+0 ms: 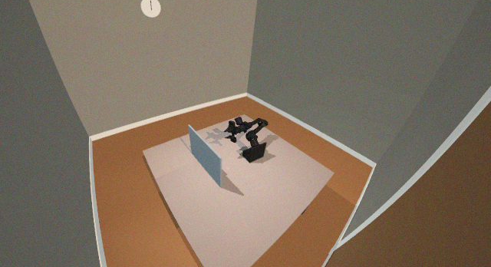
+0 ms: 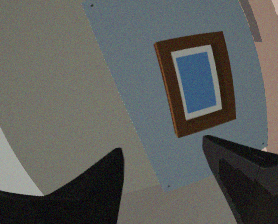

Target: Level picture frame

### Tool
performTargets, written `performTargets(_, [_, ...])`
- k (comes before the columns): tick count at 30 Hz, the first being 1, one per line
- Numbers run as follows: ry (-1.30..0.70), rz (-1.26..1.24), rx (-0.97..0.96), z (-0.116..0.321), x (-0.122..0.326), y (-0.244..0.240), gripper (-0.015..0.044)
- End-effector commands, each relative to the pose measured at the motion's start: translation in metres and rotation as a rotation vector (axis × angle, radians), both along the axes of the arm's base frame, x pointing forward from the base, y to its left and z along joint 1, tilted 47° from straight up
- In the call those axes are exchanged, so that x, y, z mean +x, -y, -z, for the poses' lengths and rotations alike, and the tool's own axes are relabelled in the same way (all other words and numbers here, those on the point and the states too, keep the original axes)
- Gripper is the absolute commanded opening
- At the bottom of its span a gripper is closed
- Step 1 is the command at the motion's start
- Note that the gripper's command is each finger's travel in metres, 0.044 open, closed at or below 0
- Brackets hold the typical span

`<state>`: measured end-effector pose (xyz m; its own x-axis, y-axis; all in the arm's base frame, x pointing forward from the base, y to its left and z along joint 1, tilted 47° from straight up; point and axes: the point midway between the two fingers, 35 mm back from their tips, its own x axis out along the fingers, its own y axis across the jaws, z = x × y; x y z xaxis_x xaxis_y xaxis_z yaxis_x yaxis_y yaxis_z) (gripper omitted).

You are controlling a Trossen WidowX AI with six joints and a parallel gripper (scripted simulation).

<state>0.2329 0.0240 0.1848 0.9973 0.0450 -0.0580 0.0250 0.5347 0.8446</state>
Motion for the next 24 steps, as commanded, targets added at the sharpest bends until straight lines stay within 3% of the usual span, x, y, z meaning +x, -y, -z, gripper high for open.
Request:
performTargets(1, [-0.013,-0.002,-0.033,0.007,0.015,0.002,0.026])
performTargets(12, [-0.005,-0.005,-0.123,0.032,0.055,0.022,0.026])
performTargets(24, [-0.005,-0.005,-0.129,0.034,0.061,0.024,0.026])
